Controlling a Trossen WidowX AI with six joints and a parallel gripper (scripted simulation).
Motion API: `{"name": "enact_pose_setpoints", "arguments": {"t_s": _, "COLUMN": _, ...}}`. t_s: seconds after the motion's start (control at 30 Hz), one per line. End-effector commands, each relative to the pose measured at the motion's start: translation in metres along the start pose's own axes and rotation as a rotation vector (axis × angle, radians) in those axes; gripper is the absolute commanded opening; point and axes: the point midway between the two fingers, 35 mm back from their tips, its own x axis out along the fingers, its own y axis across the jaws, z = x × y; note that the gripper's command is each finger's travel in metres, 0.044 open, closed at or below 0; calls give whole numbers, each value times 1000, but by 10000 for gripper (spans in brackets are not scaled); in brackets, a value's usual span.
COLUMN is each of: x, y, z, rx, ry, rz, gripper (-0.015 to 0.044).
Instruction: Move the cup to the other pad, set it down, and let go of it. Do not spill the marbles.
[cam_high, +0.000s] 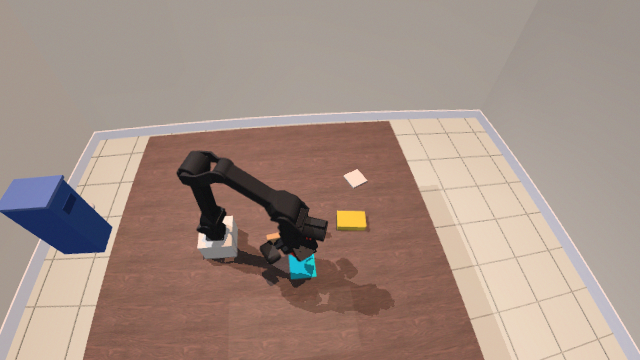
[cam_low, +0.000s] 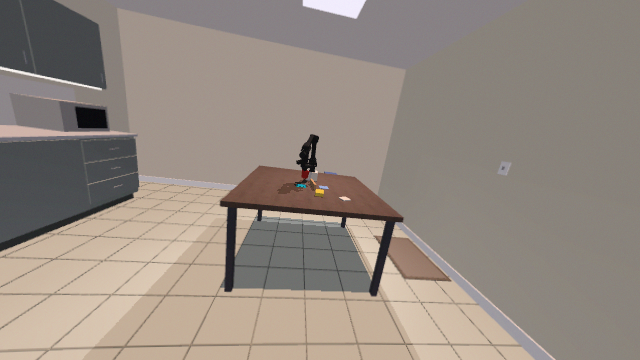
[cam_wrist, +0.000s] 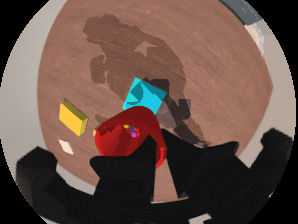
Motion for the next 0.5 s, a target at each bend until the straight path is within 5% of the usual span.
{"name": "enact_pose_setpoints", "arguments": {"t_s": 0.0, "x": 0, "y": -4, "z": 12, "rx": -2, "ry": -2, "rz": -3, "gripper": 0}}
{"name": "enact_pose_setpoints", "arguments": {"t_s": 0.47, "x": 7, "y": -9, "z": 24, "rx": -2, "ry": -3, "rz": -4, "gripper": 0}}
